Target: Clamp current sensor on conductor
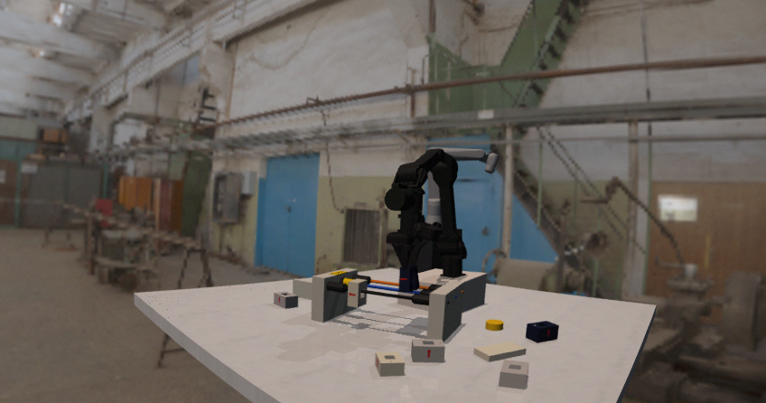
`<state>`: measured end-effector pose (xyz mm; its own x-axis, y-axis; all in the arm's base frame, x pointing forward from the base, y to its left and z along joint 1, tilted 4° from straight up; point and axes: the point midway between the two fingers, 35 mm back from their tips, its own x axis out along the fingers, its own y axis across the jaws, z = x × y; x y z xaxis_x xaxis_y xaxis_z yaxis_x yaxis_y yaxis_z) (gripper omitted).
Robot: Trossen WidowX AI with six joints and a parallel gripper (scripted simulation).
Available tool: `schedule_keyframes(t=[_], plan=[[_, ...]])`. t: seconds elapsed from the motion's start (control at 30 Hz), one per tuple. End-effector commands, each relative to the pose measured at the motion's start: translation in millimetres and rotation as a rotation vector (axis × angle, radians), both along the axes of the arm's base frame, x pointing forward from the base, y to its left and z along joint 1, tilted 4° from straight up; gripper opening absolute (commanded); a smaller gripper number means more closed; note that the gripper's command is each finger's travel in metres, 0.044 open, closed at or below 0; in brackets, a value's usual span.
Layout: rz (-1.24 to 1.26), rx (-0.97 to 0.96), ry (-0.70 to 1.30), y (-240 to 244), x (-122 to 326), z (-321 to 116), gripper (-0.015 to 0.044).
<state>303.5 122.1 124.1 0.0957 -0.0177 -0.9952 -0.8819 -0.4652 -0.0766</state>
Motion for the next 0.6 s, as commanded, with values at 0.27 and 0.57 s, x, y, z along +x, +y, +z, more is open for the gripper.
schedule_keyframes(t=[0.27, 0.57], plan=[[0.004, -0.007, 0.000, -1.5, 1.9, -20.3, 0.0000], [0.004, -0.007, 0.001, -2.2, 2.6, -34.9, 0.0000]])
